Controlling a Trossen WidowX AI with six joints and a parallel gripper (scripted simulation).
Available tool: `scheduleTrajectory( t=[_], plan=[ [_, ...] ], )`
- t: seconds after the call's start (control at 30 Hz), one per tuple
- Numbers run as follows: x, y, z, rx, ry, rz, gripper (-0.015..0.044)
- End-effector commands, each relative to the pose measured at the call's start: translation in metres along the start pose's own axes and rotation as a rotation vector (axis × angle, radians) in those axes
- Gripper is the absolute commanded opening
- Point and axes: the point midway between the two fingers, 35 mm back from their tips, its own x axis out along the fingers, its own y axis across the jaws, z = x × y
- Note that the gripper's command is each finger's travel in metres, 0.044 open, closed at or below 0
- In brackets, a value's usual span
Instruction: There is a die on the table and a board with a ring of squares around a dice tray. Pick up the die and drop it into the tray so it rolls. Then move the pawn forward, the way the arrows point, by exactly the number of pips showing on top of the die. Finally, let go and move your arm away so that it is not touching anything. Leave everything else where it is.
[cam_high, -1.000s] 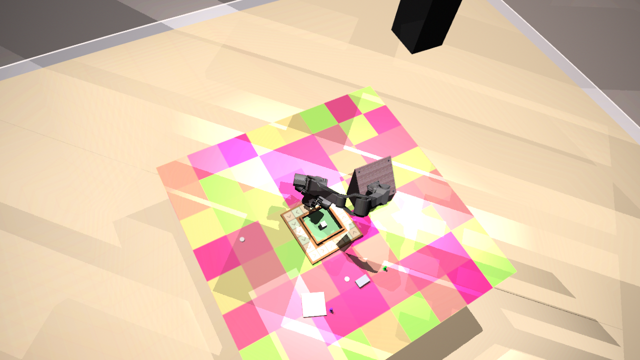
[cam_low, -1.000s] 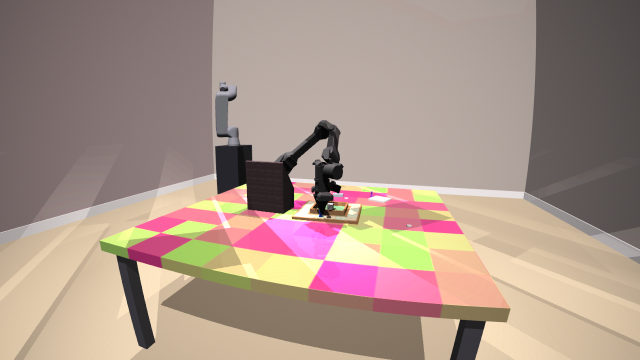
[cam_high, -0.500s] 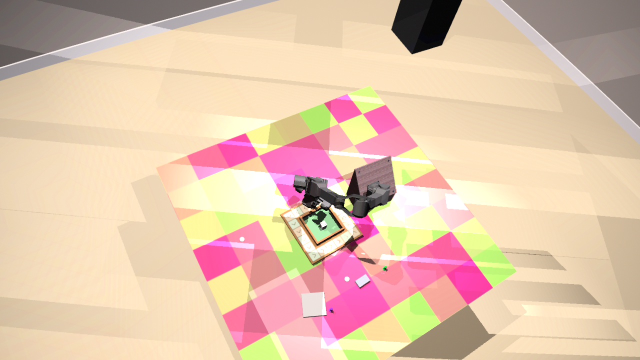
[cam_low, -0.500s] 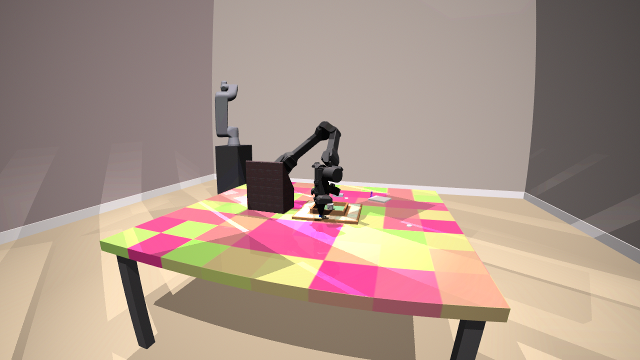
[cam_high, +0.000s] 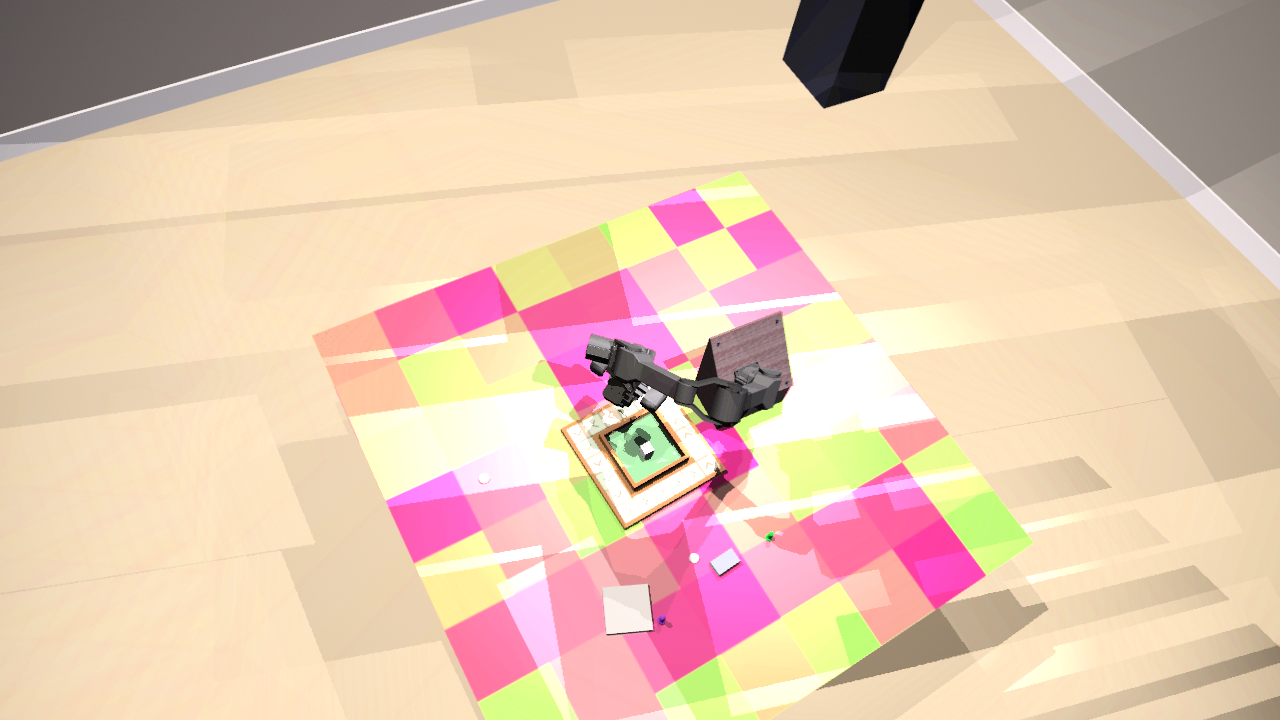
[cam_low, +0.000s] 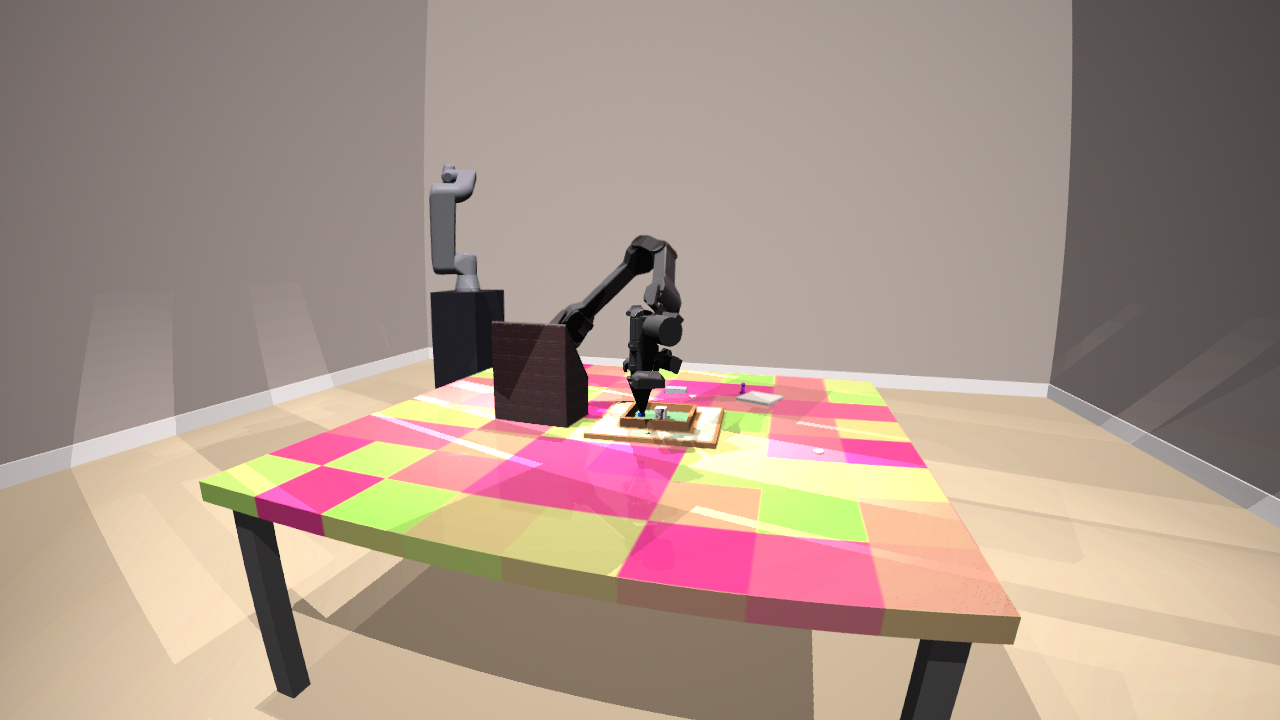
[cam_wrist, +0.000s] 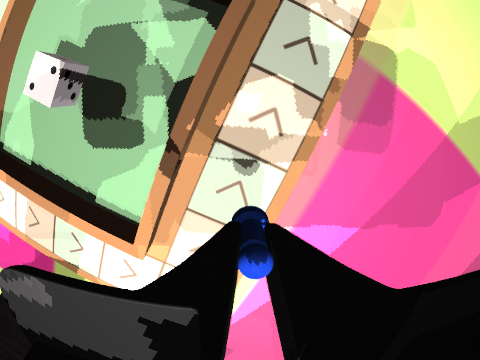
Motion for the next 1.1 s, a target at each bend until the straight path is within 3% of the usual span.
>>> scheduleTrajectory(
  t=[0.0,0.2,0.4,1.07],
  plan=[
    [-0.034,-0.002,0.004,-0.014,-0.004,-0.02,0.0],
    [-0.08,0.004,0.0,-0.016,-0.004,-0.014,0.0],
    [-0.085,0.005,0.001,-0.016,-0.005,-0.014,0.0],
    [-0.009,-0.025,0.084,-0.02,-0.01,-0.01,0.0]
  ],
)
